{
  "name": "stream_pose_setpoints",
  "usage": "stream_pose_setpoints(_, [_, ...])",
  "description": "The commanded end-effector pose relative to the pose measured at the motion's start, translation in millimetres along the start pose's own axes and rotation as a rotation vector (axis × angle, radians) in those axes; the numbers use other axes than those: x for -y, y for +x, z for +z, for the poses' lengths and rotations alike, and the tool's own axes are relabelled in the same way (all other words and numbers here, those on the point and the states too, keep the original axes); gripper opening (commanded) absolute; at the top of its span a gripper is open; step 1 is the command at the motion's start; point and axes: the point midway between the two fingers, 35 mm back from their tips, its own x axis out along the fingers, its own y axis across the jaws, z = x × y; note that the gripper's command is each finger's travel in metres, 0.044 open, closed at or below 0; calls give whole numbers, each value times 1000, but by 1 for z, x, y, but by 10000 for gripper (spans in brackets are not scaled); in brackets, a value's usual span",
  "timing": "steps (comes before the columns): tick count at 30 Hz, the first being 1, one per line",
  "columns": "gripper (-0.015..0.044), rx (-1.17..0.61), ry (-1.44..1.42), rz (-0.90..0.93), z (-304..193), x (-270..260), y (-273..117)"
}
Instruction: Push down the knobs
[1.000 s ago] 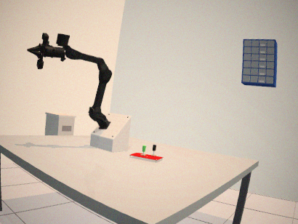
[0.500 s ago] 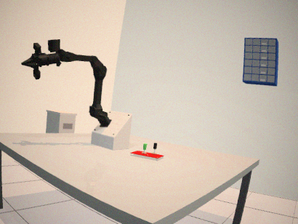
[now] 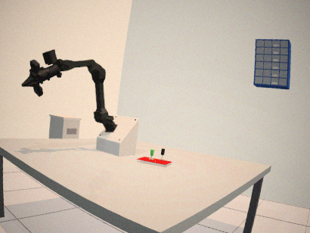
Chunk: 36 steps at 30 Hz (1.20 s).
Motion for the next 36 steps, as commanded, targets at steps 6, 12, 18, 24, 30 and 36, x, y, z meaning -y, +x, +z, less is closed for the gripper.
stream_pose_setpoints(6, [0,-135,-89,-72,-49,22,21])
stream_pose_setpoints(12, [0,-231,-157,-107,-86,34,30])
stream_pose_setpoints(18, [0,-333,-238,-117,-123,43,32])
stream_pose_setpoints(24, [0,-437,-326,-105,-161,48,28])
stream_pose_setpoints(30, [0,-534,-403,-113,-200,57,23])
stream_pose_setpoints(36, [0,-630,-486,-113,-238,65,14])
